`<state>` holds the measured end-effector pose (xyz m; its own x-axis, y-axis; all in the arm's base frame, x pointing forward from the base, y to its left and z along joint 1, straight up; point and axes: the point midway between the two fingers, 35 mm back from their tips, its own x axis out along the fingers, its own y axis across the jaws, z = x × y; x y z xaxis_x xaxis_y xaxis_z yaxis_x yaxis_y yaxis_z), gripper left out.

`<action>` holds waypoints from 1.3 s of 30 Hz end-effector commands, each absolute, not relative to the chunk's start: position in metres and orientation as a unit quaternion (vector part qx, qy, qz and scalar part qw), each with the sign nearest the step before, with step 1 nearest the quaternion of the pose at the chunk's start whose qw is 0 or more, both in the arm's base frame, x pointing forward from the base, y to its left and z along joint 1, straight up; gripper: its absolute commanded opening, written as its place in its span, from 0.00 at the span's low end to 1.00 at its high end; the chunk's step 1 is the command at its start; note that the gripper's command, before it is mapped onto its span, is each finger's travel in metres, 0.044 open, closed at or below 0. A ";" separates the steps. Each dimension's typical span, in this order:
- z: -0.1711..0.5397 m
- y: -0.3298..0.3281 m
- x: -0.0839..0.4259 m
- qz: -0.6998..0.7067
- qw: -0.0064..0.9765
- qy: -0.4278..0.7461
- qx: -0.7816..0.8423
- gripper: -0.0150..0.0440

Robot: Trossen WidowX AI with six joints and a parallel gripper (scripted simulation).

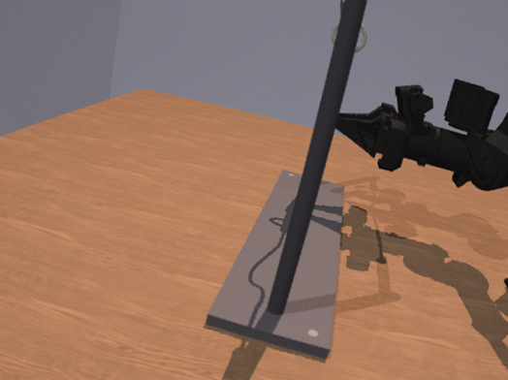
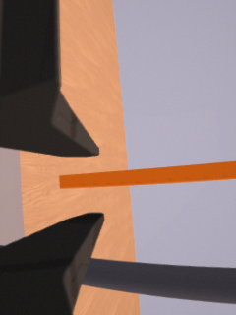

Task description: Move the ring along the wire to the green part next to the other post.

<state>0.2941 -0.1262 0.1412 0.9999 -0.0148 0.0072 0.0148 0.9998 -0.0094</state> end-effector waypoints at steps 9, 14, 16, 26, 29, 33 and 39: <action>0.143 -0.126 0.315 -0.009 1.000 -0.007 -0.005 0.53; 0.142 -0.125 0.323 -0.009 1.000 -0.007 -0.005 0.53; 0.142 -0.124 0.326 -0.009 1.000 -0.007 -0.005 0.53; 0.142 -0.124 0.326 -0.009 1.000 -0.007 -0.005 0.53; 0.142 -0.124 0.326 -0.009 1.000 -0.007 -0.005 0.53; 0.142 -0.124 0.326 -0.009 1.000 -0.007 -0.005 0.53; 0.142 -0.124 0.326 -0.009 1.000 -0.007 -0.005 0.53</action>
